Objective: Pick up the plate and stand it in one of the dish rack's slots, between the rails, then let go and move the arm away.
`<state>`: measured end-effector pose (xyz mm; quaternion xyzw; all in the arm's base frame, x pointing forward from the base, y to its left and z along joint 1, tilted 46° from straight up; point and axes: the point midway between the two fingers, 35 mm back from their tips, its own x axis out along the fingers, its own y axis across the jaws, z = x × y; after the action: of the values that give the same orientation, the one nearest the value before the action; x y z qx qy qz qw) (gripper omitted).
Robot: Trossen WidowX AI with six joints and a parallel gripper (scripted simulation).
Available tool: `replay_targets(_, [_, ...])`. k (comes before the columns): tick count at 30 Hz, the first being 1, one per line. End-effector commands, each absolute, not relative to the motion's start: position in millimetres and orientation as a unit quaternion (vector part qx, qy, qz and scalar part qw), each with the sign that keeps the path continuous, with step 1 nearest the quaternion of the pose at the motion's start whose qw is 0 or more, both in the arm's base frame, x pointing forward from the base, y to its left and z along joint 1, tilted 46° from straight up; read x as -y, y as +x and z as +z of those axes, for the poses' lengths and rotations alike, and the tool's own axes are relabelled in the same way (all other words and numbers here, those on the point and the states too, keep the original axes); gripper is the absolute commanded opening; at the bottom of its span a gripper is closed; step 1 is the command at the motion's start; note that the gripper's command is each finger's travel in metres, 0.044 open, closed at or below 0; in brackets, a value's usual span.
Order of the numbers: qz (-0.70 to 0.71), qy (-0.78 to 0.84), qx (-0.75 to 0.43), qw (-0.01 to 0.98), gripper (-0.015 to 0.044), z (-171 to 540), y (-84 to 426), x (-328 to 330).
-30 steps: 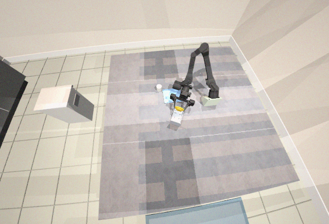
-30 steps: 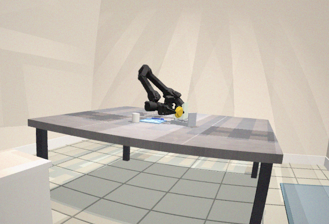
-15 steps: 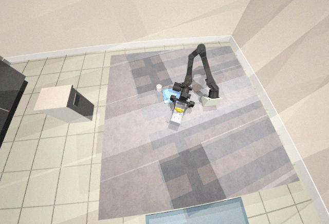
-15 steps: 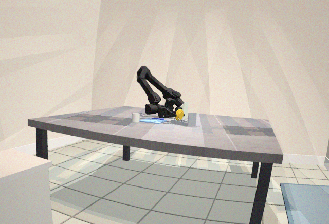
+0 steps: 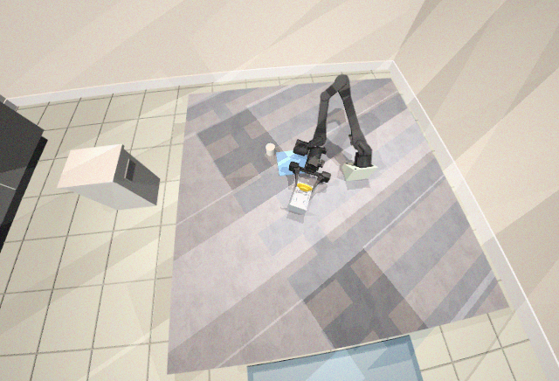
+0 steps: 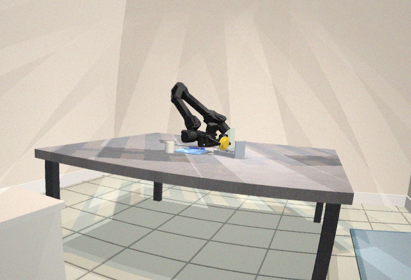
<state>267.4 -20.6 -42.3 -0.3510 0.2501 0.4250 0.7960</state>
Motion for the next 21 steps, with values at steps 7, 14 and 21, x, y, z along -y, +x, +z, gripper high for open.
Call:
replay_targets(7, [0.425,-0.351,-0.250,0.796,0.0400,-42.5,267.4,20.5])
replay_targets(14, [0.427,-0.351,-0.253,0.794,0.0400,-31.1,272.0,10.0])
replay_targets(21, [0.429,-0.347,-0.252,0.795,0.0400,27.4,278.7,-49.4])
